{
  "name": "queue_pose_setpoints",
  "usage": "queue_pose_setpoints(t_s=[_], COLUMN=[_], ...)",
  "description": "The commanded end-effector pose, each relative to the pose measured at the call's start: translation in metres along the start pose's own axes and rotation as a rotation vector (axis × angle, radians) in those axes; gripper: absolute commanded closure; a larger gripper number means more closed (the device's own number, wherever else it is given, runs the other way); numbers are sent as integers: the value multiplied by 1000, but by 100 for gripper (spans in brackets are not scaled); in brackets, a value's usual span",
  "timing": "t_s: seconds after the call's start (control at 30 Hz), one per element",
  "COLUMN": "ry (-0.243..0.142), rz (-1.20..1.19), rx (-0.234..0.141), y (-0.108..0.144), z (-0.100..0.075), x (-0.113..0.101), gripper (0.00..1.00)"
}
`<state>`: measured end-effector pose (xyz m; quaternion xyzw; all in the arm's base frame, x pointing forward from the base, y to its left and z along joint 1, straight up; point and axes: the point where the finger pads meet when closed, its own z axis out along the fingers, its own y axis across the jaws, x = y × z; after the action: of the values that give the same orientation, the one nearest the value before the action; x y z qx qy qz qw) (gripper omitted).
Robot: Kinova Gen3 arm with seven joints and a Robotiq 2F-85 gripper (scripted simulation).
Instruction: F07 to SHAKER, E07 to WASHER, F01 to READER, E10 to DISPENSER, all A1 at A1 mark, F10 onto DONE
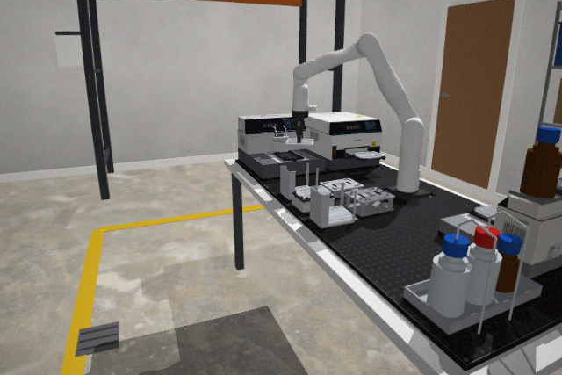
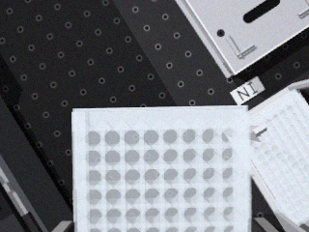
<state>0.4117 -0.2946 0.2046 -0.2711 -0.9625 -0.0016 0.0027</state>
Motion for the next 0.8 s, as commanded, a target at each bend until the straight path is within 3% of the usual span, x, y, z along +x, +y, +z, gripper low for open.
queue_pose_setpoints(t_s=[0.0, 0.43, 0.77], ry=[-2, -2, -2], rz=[22, 174, 267], rx=[0, 0, 0], y=[-4, -47, -54], z=[-1, -1, -1], x=[-1, -6, -10], gripper=[6, 6, 6])
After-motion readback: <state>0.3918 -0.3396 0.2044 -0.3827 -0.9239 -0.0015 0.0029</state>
